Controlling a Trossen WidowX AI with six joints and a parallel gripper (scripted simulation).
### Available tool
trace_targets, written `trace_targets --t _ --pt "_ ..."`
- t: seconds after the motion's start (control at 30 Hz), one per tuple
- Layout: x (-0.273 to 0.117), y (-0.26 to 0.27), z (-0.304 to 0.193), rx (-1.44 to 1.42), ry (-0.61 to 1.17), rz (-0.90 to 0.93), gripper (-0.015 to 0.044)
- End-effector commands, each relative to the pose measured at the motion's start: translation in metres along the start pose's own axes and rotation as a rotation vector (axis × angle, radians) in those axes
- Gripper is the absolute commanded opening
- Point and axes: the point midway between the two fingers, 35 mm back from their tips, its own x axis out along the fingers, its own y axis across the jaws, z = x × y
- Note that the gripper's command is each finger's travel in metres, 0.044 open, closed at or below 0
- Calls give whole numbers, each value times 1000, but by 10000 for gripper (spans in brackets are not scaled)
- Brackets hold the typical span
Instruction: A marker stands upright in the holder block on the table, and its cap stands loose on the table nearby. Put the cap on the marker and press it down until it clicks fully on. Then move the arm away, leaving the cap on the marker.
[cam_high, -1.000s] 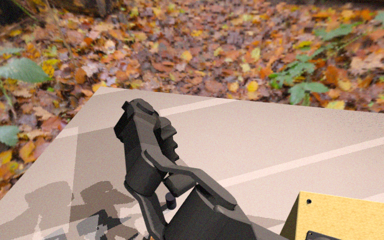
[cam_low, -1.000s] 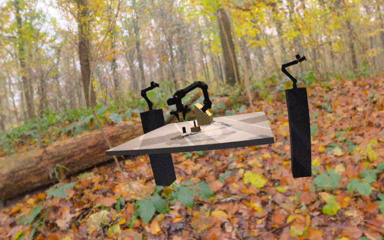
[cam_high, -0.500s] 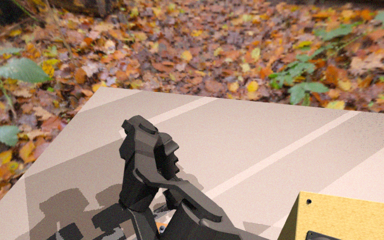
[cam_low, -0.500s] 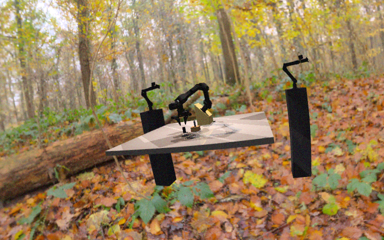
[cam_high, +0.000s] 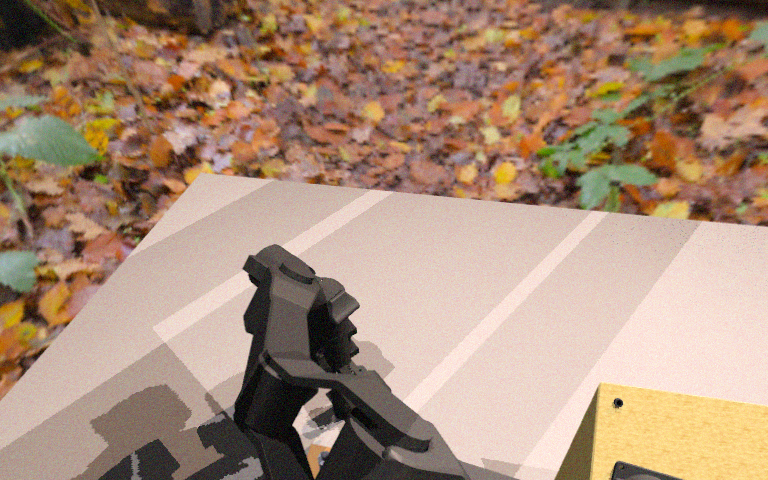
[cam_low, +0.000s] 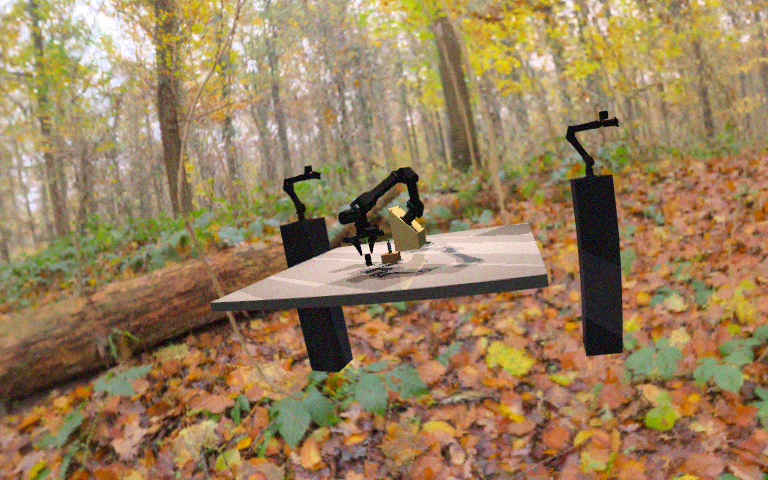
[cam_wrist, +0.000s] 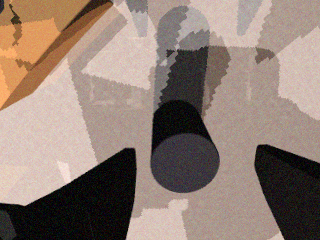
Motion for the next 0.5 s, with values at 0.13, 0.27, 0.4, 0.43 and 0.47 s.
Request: trace_targets --t 0.13,0.27,0.4,0.43,0.47 --pt "15 3 -3 13 -2 10 244" --pt "22 3 -3 13 -3 10 244" --pt "28 4 -3 13 -3 11 244" --pt "30 4 -3 13 -3 11 244" --pt "31 4 -3 13 -3 11 244"
